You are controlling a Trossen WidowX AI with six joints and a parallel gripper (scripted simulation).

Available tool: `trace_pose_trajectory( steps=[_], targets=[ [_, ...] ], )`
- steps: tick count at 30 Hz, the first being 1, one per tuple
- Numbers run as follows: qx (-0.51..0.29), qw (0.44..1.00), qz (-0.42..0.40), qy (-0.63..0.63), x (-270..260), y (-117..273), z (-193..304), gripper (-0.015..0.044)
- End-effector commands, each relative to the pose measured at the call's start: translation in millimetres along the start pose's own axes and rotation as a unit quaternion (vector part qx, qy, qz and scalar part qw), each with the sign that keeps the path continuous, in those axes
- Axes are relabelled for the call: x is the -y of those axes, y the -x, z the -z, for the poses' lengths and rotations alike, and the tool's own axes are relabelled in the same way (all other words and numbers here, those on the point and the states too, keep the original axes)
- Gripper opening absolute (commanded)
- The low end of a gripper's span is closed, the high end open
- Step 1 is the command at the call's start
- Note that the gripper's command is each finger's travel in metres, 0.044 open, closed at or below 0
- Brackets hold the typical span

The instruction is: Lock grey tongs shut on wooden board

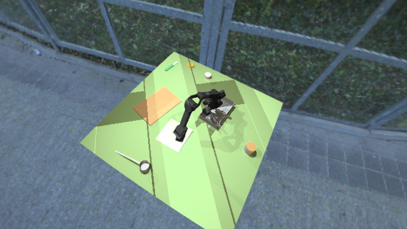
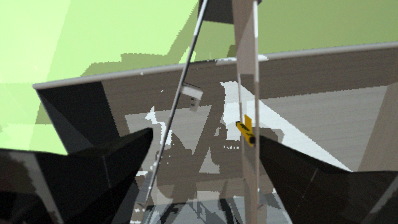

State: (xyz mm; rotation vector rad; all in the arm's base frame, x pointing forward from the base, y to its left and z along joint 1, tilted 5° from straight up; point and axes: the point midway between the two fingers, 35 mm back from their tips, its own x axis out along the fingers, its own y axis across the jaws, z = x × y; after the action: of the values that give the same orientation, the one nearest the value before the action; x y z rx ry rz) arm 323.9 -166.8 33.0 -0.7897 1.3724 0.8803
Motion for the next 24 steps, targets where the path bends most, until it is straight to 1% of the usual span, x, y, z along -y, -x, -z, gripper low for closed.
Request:
trace_pose_trajectory(
  steps=[1,3,5,24],
  targets=[
    [-0.001,1.0,-0.003,-0.002,-2.2,-7.3,0.4,0.044],
    [-0.001,1.0,-0.003,-0.002,-2.3,-7.6,0.4,0.044],
    [0.0,1.0,-0.001,0.0,-1.0,-3.7,0.1,0.0387],
    [0.0,1.0,-0.001,0.0,-1.0,-3.7,0.1,0.0261]
  ],
)
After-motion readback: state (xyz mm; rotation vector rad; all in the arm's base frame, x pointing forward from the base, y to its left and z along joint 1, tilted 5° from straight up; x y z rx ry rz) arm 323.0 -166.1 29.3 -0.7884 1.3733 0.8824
